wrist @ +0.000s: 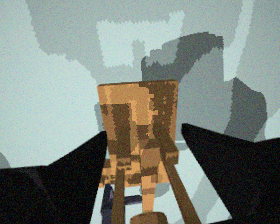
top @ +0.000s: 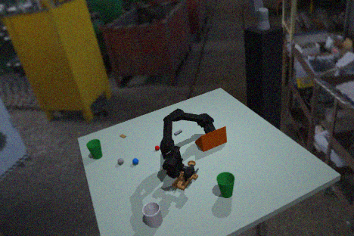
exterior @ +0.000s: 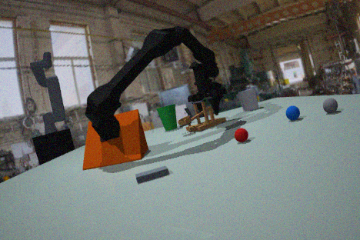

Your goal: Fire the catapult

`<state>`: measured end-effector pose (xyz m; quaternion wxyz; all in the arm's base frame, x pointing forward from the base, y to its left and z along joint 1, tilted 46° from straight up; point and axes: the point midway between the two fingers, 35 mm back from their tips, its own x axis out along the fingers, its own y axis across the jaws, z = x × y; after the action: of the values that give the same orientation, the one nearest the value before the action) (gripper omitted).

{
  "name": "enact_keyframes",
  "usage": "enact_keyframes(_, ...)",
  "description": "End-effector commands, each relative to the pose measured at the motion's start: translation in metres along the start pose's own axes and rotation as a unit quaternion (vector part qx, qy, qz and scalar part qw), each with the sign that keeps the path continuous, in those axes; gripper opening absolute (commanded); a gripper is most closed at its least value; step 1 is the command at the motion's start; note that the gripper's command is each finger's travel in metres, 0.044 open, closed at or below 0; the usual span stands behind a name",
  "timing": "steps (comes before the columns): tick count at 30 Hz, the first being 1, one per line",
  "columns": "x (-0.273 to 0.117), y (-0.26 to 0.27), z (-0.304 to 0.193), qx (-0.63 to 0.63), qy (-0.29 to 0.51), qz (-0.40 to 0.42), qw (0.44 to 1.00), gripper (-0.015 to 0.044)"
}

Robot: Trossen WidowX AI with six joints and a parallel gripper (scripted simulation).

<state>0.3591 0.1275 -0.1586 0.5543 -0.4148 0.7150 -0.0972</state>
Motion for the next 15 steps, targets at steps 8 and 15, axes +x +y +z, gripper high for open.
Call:
enact_keyframes(8, -0.098, 0.002, -0.001, 0.0, -0.004, 0.003, 1.0, 0.044)
enact_keyframes(15, -0.086, 0.003, 0.002, -0.001, -0.009, 0.001, 1.0, 0.044)
